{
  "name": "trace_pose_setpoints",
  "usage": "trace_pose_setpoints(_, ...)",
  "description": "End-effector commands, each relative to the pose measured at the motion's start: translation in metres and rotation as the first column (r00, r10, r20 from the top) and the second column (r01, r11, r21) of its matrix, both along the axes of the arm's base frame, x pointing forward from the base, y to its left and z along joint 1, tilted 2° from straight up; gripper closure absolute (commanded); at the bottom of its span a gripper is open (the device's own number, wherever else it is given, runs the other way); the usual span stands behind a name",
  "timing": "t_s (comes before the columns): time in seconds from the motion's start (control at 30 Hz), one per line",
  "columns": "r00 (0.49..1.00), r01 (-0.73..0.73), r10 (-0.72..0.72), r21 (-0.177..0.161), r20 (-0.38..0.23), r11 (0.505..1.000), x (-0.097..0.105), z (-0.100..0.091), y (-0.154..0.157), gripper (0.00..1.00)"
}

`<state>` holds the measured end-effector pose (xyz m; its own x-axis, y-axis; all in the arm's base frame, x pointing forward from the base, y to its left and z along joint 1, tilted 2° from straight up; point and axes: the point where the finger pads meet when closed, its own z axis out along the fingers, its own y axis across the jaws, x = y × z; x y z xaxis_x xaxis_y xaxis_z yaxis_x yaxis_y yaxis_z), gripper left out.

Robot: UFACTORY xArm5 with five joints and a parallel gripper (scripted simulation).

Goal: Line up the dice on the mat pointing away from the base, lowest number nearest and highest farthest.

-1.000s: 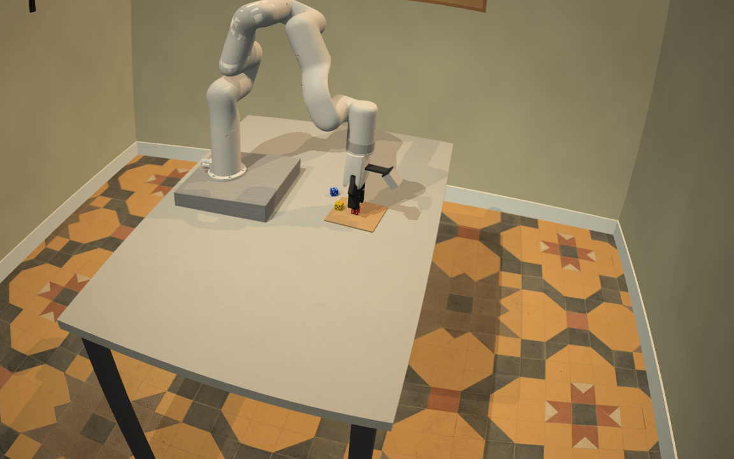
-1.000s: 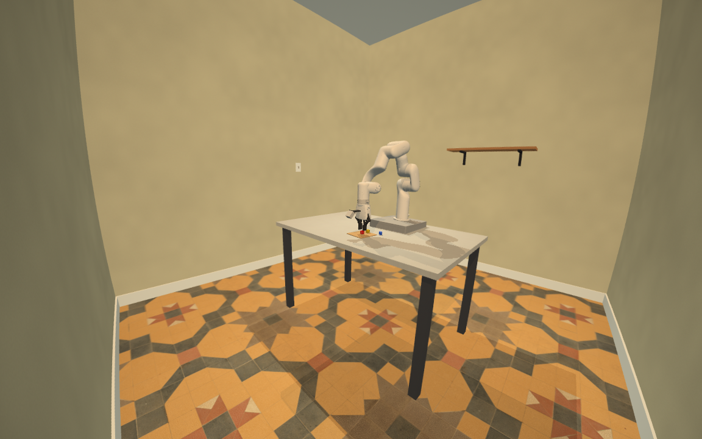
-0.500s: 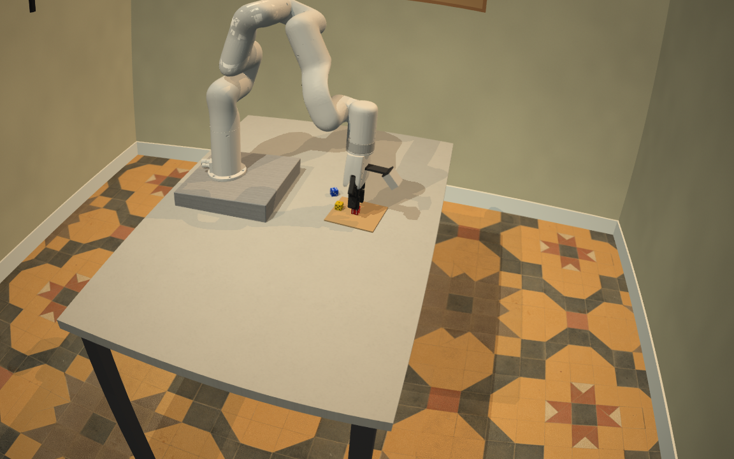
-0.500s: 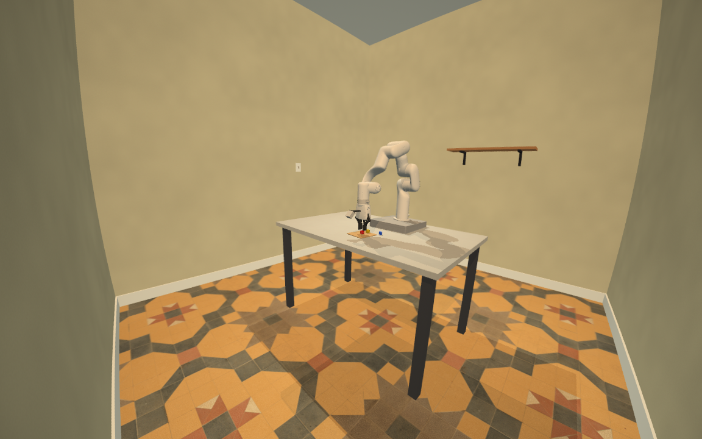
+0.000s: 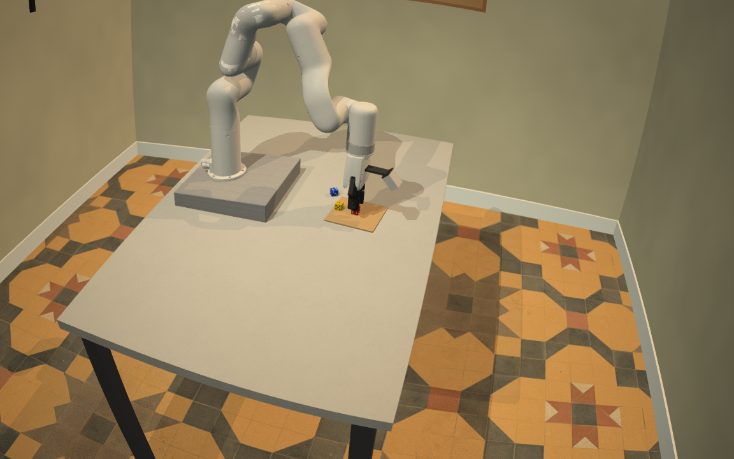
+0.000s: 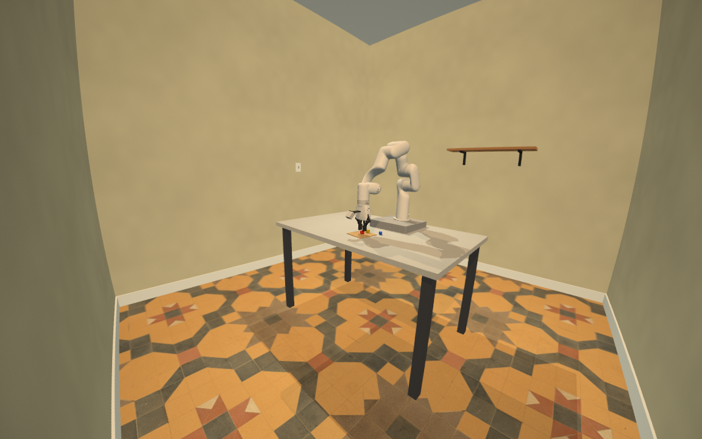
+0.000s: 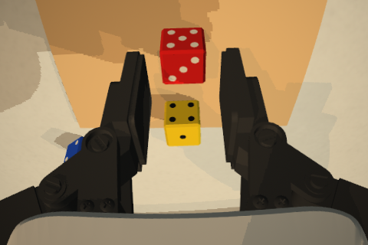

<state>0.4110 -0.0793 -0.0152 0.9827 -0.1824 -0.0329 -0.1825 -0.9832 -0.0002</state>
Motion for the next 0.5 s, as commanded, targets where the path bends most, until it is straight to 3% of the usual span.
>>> trace_pose_setpoints(0.0, 1.000, 0.000, 0.000, -0.001, 0.003, 1.000, 0.001, -0.003, 0.000, 0.64)
trace_pose_setpoints(0.47, 1.000, 0.000, 0.000, -0.001, 0.003, 1.000, 0.001, -0.018, 0.000, 0.64)
